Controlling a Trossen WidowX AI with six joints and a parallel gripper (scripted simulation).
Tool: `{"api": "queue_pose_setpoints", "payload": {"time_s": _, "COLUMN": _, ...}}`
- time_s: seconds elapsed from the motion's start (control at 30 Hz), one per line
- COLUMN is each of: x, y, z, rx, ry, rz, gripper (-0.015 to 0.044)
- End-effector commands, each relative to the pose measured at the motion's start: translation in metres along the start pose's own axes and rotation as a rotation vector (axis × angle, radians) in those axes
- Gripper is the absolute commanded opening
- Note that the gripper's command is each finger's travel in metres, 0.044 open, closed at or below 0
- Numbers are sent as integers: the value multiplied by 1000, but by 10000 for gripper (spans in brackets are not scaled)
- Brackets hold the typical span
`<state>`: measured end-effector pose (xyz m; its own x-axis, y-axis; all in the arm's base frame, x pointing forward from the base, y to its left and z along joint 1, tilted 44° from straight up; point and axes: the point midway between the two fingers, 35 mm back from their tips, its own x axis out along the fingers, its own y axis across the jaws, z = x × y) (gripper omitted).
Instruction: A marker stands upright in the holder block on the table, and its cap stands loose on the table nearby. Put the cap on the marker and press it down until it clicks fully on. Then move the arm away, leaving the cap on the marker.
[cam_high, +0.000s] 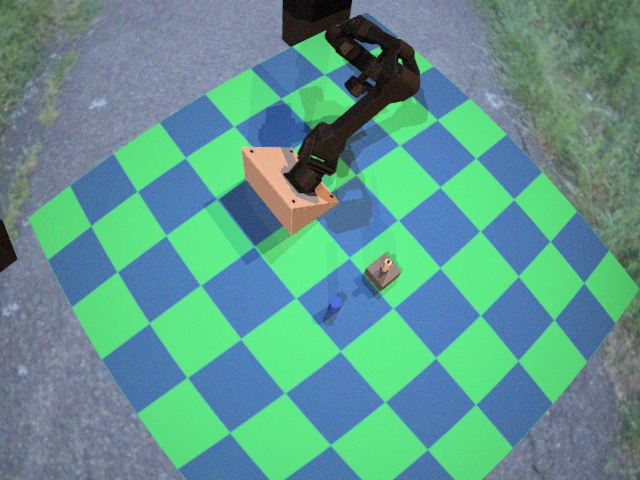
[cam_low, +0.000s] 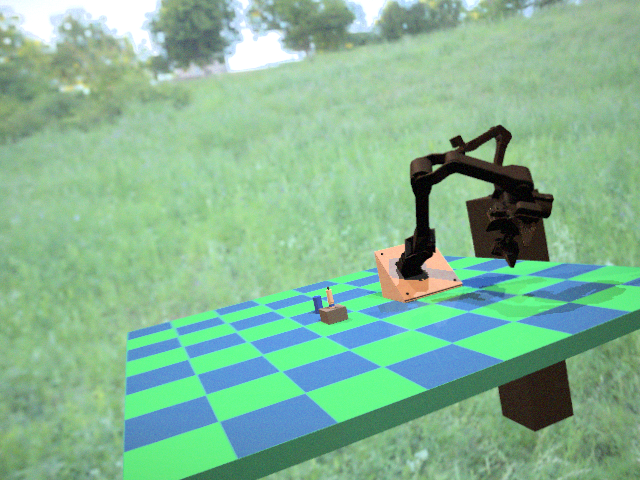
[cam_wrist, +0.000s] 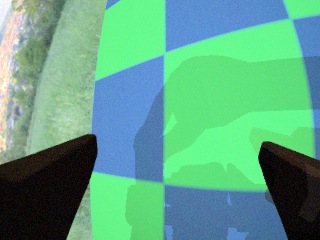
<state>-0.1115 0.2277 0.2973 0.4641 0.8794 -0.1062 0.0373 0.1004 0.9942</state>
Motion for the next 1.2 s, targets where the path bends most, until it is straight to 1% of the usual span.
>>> {"api": "queue_pose_setpoints", "payload": {"time_s": 0.0, "x": 1, "y": 0, "z": 0, "rx": -3, "ry": -3, "rz": 0, "gripper": 374}}
{"api": "queue_pose_setpoints", "payload": {"time_s": 0.1, "x": 12, "y": -4, "z": 1, "rx": -41, "ry": -54, "rz": -4, "gripper": 295}}
{"api": "queue_pose_setpoints", "payload": {"time_s": 0.17, "x": 25, "y": -10, "z": 8, "rx": -131, "ry": -113, "rz": -48, "gripper": 242}}
{"api": "queue_pose_setpoints", "payload": {"time_s": 0.2, "x": 33, "y": -13, "z": 13, "rx": -176, "ry": -150, "rz": -77, "gripper": 234}}
{"api": "queue_pose_setpoints", "payload": {"time_s": 0.4, "x": 78, "y": -33, "z": 51, "rx": -425, "ry": -337, "rz": -286, "gripper": 234}}
{"api": "queue_pose_setpoints", "payload": {"time_s": 0.57, "x": 109, "y": -50, "z": 90, "rx": -591, "ry": -442, "rz": -500, "gripper": 234}}
{"api": "queue_pose_setpoints", "payload": {"time_s": 0.7, "x": 129, "y": -62, "z": 126, "rx": -669, "ry": -500, "rz": -672, "gripper": 234}}
{"api": "queue_pose_setpoints", "payload": {"time_s": 0.83, "x": 146, "y": -70, "z": 169, "rx": -684, "ry": -549, "rz": -821, "gripper": 234}}
{"api": "queue_pose_setpoints", "payload": {"time_s": 0.97, "x": 158, "y": -76, "z": 216, "rx": -671, "ry": -585, "rz": -950, "gripper": 234}}
{"api": "queue_pose_setpoints", "payload": {"time_s": 1.1, "x": 143, "y": -68, "z": 243, "rx": -606, "ry": -661, "rz": -949, "gripper": 234}}
{"api": "queue_pose_setpoints", "payload": {"time_s": 1.17, "x": 143, "y": -74, "z": 258, "rx": -654, "ry": -644, "rz": -1030, "gripper": 234}}
